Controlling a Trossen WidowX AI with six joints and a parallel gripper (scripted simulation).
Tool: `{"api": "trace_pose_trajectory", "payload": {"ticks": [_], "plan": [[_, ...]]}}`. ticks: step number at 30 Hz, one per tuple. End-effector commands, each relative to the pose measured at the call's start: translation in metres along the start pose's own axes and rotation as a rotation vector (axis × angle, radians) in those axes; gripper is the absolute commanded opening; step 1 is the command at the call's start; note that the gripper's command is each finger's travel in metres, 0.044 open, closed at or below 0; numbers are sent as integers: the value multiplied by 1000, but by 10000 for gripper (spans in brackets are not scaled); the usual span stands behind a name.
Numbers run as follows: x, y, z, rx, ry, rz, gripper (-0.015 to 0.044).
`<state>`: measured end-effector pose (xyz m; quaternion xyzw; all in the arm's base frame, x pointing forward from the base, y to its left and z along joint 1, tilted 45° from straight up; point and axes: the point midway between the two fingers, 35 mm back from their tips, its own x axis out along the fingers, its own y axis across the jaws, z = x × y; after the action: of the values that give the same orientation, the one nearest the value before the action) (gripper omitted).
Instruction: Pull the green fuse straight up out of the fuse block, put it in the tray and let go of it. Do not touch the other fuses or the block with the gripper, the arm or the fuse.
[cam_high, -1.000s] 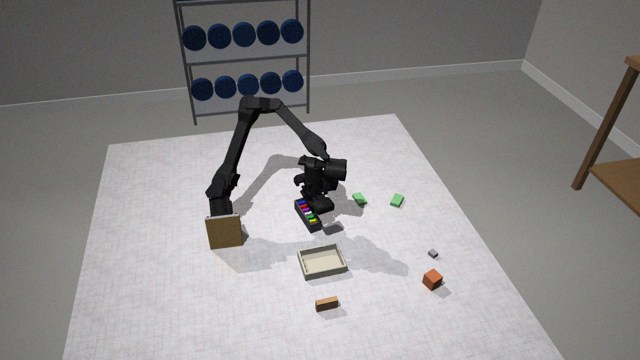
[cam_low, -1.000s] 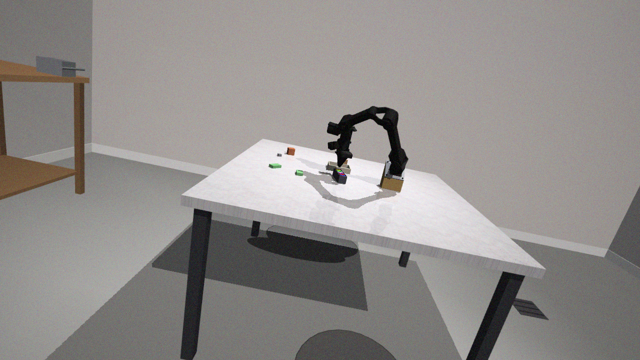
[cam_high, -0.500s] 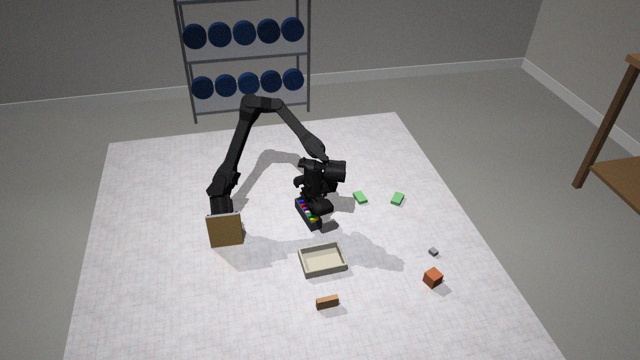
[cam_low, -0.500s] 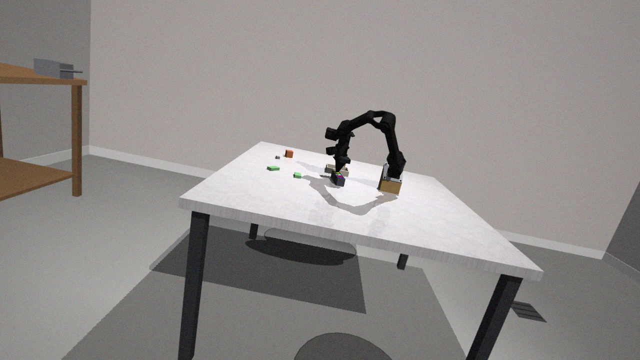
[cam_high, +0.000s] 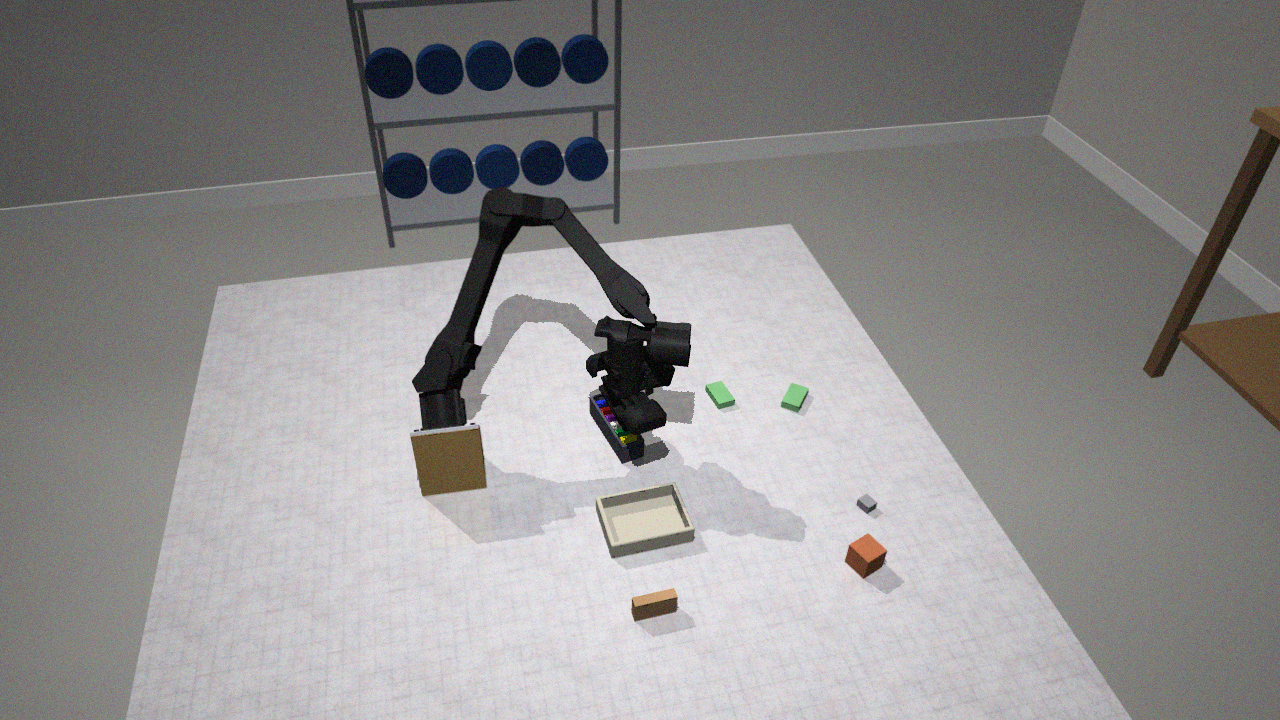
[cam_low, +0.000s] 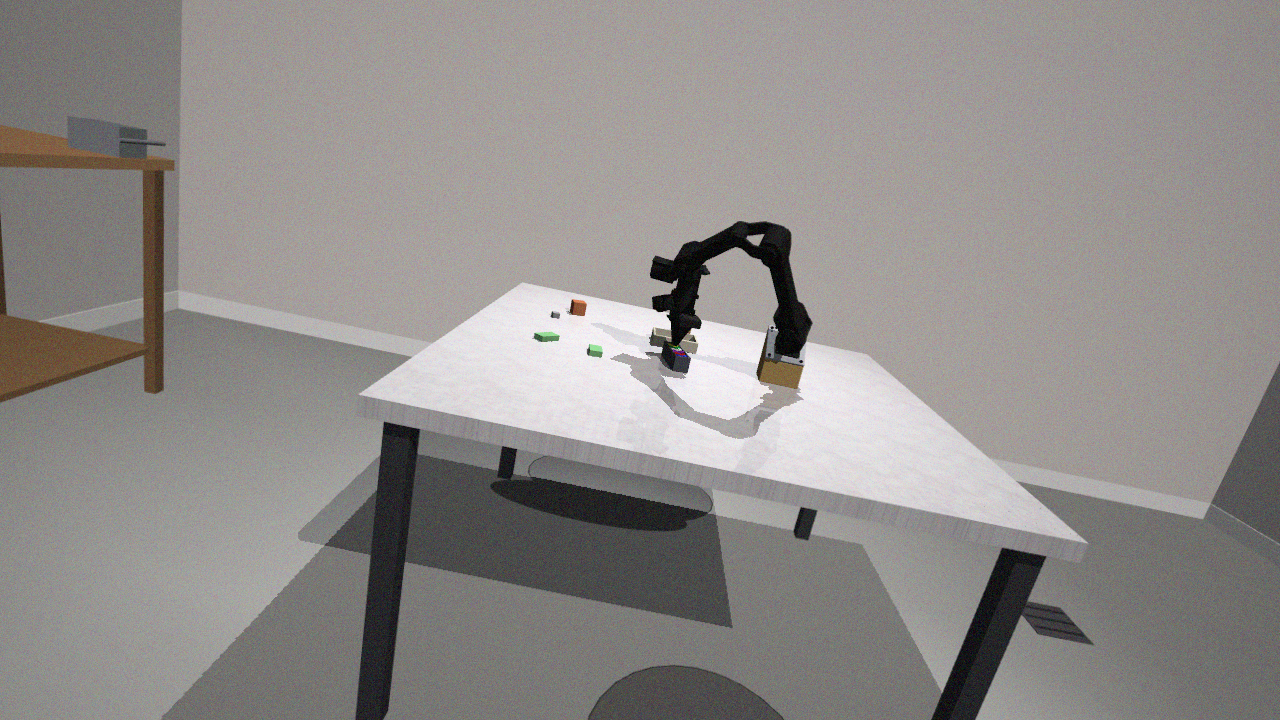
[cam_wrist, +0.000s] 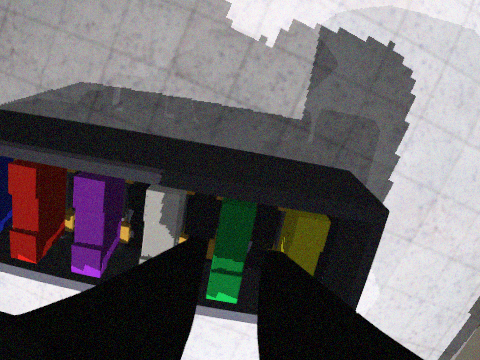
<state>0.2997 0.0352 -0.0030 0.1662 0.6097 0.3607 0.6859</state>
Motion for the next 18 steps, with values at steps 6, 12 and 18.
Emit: {"api": "trace_pose_trajectory", "payload": {"ticks": [6, 12, 18], "plan": [[8, 1, -1, 9, 0, 6, 74], [10, 1, -1, 9, 0, 6, 74], [10, 1, -1, 9, 0, 6, 74]]}}
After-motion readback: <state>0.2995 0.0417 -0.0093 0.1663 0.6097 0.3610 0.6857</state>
